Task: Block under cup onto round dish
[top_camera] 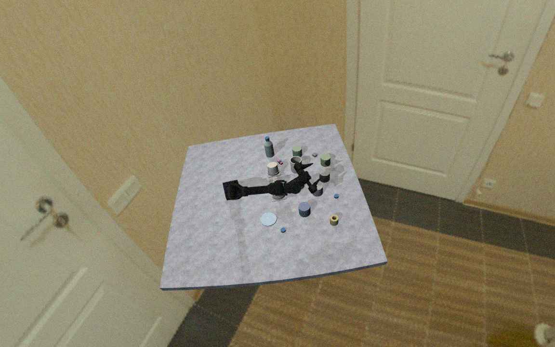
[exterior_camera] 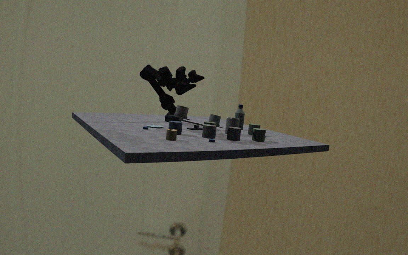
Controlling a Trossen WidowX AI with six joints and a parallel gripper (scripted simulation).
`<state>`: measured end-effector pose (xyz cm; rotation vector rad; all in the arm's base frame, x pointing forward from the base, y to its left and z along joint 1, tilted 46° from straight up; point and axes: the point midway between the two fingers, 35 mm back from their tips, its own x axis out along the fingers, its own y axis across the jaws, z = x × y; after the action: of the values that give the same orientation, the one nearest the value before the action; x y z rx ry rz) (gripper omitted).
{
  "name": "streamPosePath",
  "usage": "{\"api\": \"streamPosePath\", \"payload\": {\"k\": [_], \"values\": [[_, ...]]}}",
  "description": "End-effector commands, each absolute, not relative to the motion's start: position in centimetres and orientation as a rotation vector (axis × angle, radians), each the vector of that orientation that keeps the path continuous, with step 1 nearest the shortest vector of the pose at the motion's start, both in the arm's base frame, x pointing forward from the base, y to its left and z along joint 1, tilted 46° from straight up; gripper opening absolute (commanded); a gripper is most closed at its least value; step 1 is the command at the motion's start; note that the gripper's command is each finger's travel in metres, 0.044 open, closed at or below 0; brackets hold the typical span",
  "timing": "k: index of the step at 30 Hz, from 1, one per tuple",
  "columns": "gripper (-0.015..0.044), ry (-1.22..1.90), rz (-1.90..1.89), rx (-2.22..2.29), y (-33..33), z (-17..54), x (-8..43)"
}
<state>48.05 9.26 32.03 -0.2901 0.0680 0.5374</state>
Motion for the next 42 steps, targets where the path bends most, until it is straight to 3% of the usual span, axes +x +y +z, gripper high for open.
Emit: {"api": "streamPosePath", "payload": {"k": [1, 11, 23, 42], "values": [[0.0440, 0.188, 0.539, -0.211, 11.6, 29.6, 47.2], [0.0440, 0.498, 0.508, -0.076, 16.9, 23.4, 43.6], [0.0440, 0.863, 0.371, -0.054, 21.2, 16.0, 35.8], [0.0440, 1.098, 0.023, -0.344, 20.1, 10.4, 22.4]]}}
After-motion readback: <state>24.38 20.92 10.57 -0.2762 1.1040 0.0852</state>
